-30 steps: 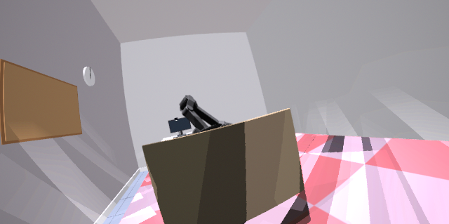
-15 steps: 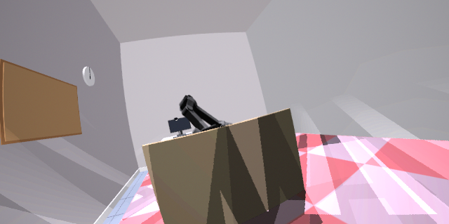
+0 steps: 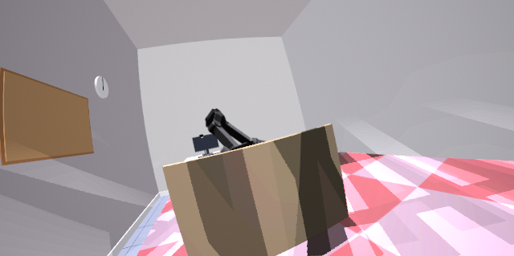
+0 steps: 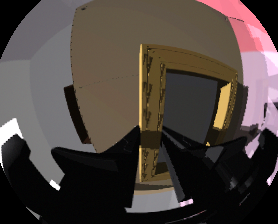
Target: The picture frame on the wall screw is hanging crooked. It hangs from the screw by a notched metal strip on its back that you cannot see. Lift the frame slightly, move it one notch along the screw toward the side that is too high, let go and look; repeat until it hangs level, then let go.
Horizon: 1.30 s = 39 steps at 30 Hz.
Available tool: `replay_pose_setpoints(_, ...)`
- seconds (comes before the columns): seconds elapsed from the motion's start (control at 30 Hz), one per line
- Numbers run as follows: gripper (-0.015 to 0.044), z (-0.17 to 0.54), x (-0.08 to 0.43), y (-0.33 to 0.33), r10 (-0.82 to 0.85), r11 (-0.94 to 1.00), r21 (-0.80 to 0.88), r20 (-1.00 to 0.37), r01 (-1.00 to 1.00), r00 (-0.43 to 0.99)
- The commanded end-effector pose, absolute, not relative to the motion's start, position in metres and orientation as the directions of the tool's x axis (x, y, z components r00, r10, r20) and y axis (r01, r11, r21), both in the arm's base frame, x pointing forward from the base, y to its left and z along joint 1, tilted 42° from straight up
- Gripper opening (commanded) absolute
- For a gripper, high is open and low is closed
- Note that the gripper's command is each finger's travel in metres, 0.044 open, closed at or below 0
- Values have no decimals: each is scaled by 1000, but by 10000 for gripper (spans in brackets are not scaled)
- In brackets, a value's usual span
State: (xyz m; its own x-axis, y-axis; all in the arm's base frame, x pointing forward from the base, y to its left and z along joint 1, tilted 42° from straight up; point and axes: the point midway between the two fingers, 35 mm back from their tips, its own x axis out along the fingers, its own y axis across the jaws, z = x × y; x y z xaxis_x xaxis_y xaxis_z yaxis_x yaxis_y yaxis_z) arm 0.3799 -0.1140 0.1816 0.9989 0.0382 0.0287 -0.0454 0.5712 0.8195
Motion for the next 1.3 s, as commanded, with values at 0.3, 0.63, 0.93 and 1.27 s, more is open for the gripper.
replay_pose_setpoints(0.3, 0, 184, 380, -112, 37, 576, 816, 30, -46, 999)
replay_pose_setpoints(0.63, 0, 187, 380, -110, 37, 576, 816, 30, -46, 999)
replay_pose_setpoints(0.93, 0, 190, 380, -108, 37, 576, 816, 30, -46, 999)
replay_pose_setpoints(1.27, 0, 192, 379, -107, 37, 576, 816, 30, -46, 999)
